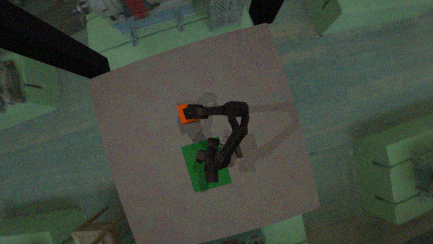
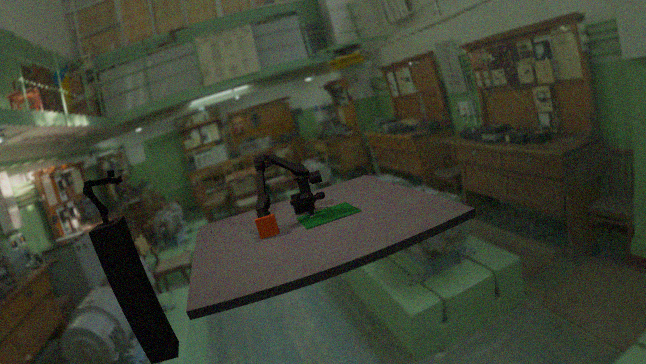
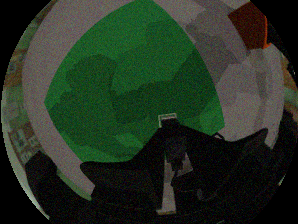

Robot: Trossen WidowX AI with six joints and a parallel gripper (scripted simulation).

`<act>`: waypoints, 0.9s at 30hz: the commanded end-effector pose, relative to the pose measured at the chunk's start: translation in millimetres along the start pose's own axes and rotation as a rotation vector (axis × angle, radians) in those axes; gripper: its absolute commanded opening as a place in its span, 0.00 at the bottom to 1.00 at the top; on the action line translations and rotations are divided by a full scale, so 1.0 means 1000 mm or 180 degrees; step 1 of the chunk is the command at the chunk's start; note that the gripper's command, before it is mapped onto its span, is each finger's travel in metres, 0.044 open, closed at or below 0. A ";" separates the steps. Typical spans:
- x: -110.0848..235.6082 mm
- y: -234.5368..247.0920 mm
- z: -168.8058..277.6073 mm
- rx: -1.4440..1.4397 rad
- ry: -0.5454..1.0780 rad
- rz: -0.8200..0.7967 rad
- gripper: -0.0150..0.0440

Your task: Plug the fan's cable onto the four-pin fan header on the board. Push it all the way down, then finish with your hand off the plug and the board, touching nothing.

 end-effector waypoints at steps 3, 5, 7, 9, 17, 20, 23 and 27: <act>0.000 0.000 0.000 0.0004 0.0000 -0.0002 0.61; 0.000 0.000 0.000 0.0004 0.0000 -0.0002 0.69; 0.000 0.000 0.000 0.0004 0.0000 -0.0002 0.69; 0.012 0.001 0.000 0.0000 -0.0005 -0.0003 0.69; 0.055 0.000 0.000 -0.0010 -0.0002 0.0005 0.69; 0.056 0.006 -0.027 -0.0016 -0.0029 -0.0011 0.69; 0.057 0.007 -0.080 -0.0021 -0.0047 -0.0015 0.69; 0.056 0.001 -0.121 -0.0013 -0.0019 0.0002 0.69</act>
Point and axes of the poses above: the point midway between the two fingers, 35 mm back from their tips, its own x axis back along the fingers, its own y axis across the jaws, z = x × y, the point moved 2 cm from there along x, back along the fingers, and after that the axes turned 1 degree about x, right-handed, at the moved point
